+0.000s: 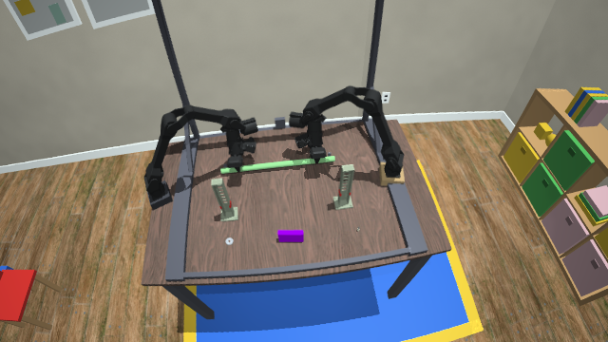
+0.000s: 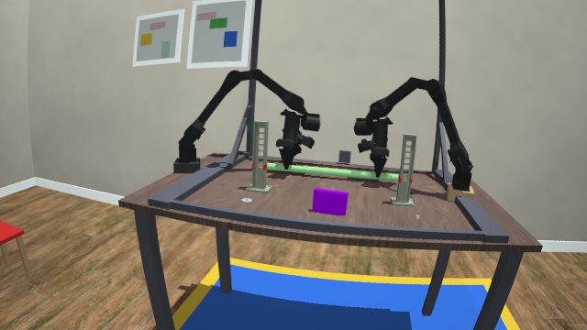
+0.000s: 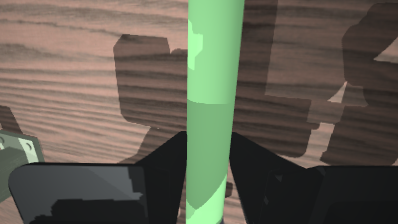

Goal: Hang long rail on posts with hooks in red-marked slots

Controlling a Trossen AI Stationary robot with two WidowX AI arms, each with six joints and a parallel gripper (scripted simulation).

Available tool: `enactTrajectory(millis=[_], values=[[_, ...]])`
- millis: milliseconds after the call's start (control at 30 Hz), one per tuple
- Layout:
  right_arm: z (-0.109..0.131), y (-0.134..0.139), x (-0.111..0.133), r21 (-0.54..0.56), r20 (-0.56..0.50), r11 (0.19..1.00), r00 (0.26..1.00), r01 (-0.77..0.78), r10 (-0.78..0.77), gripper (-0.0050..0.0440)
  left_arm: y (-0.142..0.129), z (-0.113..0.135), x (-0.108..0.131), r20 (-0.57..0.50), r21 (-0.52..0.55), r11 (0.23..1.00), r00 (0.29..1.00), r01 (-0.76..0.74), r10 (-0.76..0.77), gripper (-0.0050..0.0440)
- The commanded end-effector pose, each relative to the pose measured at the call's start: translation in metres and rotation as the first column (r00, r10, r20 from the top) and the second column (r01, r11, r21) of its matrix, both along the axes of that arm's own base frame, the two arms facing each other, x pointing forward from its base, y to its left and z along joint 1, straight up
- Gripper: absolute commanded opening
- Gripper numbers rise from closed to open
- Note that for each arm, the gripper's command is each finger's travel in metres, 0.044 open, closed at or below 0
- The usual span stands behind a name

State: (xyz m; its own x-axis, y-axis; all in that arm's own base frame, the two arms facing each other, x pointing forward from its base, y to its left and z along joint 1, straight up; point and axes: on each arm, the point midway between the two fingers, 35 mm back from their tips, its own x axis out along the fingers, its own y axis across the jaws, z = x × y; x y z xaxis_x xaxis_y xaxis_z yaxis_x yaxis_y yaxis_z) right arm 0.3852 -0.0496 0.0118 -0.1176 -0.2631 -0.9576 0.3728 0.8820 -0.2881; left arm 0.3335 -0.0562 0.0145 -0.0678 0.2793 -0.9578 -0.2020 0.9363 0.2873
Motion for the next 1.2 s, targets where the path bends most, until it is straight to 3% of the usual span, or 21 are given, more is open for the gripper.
enactTrajectory(millis=[0, 400, 1167], values=[[0.024, 0.001, 0.004, 0.000, 0.039, 1.000, 0.999, -0.002, 0.002, -0.0050, -0.002, 0.022, 0.004, 0.038, -0.010, 1.000, 0.999, 0.002, -0.002, -0.0050], [0.063, 0.002, 0.003, 0.000, 0.039, 1.000, 0.999, -0.002, 0.002, -0.0050, -0.003, 0.061, 0.004, 0.038, -0.010, 1.000, 0.999, 0.002, -0.002, -0.0050], [0.065, 0.001, 0.003, 0.023, 0.049, 1.000, 0.999, -0.003, 0.002, -0.0050, -0.002, 0.061, 0.003, 0.043, -0.034, 0.999, 0.999, 0.004, -0.002, -0.0050]])
